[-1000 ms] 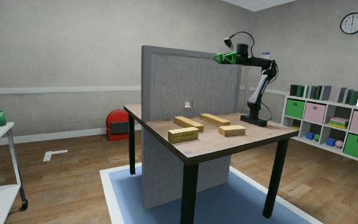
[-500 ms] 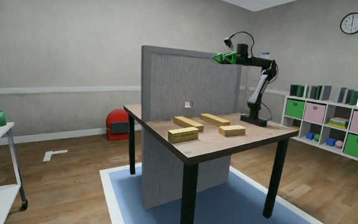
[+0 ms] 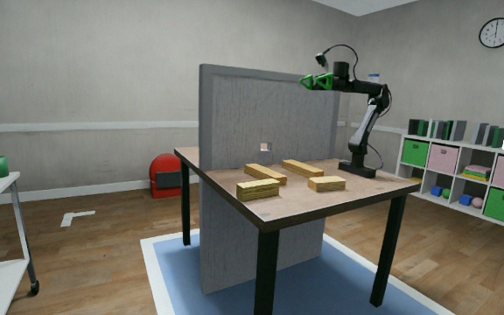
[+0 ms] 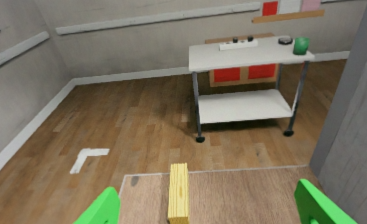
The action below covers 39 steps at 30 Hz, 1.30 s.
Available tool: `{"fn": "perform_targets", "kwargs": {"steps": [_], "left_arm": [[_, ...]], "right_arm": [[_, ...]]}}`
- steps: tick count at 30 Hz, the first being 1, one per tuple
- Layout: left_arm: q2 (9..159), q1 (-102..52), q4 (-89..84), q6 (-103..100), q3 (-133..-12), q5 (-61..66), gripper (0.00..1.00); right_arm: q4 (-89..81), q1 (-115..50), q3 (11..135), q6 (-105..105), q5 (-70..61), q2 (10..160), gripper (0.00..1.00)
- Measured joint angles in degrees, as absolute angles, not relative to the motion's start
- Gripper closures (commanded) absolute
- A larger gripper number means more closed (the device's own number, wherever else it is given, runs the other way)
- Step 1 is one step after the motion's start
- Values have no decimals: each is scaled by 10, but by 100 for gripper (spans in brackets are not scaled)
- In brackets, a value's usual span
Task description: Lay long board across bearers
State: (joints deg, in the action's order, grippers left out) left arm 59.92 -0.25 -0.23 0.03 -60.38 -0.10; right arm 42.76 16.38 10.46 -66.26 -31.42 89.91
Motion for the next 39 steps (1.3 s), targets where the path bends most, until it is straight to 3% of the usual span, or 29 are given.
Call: {"fn": "perform_targets", "kwargs": {"steps": [39], "left_arm": [[599,-3,-2,0,-604,-1,0]], "right_arm": [[385,227,60,-617,-363,842,0]]}}
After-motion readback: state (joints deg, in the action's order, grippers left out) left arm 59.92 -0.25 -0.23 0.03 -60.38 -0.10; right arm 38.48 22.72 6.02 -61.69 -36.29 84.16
